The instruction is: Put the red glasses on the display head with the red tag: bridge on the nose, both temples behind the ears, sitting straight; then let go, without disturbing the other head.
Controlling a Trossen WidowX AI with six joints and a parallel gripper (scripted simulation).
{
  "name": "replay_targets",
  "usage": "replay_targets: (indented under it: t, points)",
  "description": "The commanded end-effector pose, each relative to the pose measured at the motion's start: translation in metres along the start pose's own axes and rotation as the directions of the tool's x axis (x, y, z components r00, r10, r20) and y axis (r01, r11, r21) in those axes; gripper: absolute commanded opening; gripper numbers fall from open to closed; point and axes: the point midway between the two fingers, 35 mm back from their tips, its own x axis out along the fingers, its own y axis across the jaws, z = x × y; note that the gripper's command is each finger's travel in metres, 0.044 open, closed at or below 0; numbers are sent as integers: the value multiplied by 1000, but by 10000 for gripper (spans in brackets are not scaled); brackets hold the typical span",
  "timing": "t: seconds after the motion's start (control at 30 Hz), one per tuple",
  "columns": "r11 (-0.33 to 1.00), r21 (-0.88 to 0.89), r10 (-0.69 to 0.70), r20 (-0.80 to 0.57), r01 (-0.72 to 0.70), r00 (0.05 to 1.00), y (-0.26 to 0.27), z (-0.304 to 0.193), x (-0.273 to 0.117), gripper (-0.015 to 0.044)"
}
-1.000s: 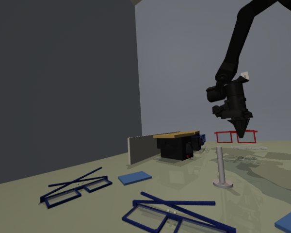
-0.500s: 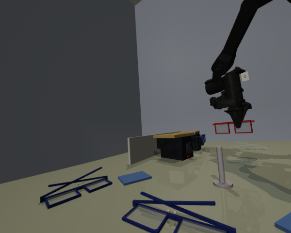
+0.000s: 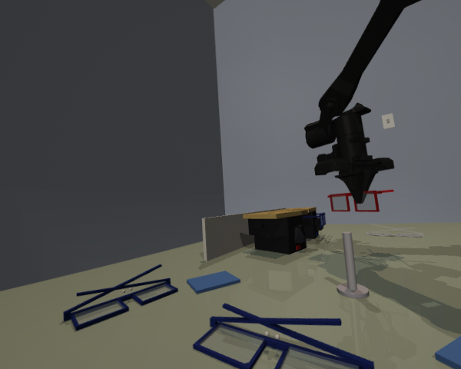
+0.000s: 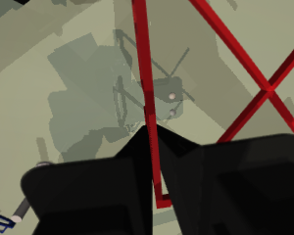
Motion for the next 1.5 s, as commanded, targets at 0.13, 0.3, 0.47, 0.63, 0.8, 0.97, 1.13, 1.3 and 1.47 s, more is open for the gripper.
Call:
replay_targets:
  t: [0.13, 0.3, 0.47, 0.63, 0.8, 0.97, 1.13, 1.3, 1.47]
  points:
    - [984, 177, 0, 9, -2, 1000, 33, -4, -3, 0]
    - [958, 288, 0, 12, -4, 1000, 52, -7, -4, 0]
    - [918, 396, 2, 13, -7, 1000, 72, -13, -4, 0]
    - [867, 498, 5, 12, -10, 1000, 91, -19, -5, 0]
    - [805, 594, 9, 11, -14, 1000, 111, -28, -5, 0]
    - [731, 682, 15, 7, -16, 1000, 130, -38, -5, 0]
    - [649, 761, 21, 3, -16, 1000, 148, -50, -6, 0]
    - [558, 830, 29, -4, -13, 1000, 167, -63, -6, 0]
    - [459, 888, 37, -13, -6, 999, 184, -77, -7, 0]
